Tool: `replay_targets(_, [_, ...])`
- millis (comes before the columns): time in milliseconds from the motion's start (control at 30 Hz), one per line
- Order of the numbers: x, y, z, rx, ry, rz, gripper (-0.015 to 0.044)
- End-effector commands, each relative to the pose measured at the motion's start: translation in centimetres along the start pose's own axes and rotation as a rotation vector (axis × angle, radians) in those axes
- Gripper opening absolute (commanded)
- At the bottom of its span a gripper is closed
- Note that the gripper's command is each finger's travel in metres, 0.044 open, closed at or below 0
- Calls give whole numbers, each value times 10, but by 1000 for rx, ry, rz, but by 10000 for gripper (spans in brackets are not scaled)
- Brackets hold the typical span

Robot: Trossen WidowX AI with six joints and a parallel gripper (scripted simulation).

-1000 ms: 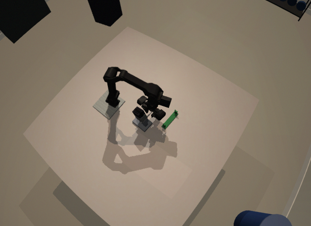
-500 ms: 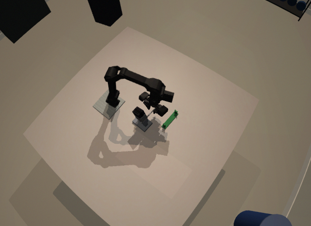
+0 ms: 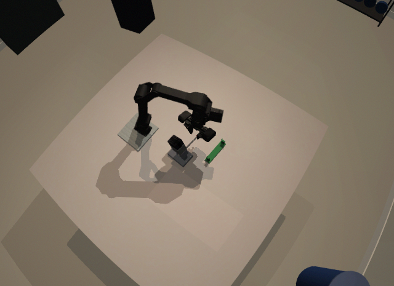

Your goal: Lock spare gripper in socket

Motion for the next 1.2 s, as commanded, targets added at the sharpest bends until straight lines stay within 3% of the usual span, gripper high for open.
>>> replay_targets(0, [-8,1,4,0,0,2,200])
replay_targets(167, [-18,1,7,0,-2,-3,200])
replay_targets(467, [-12,0,4,1,-2,-6,436])
replay_targets(1167, [-12,0,4,1,-2,-6,440])
Point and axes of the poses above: the point midway between the two fingers, 35 mm back from their tips, its own x axis out along the fingers, its own y axis across the jaws, z = x × y, the point moved 4 cm from there along -x, back along the fingers, and after that the axes turned 8 degrees about x, right-handed, at the moved point
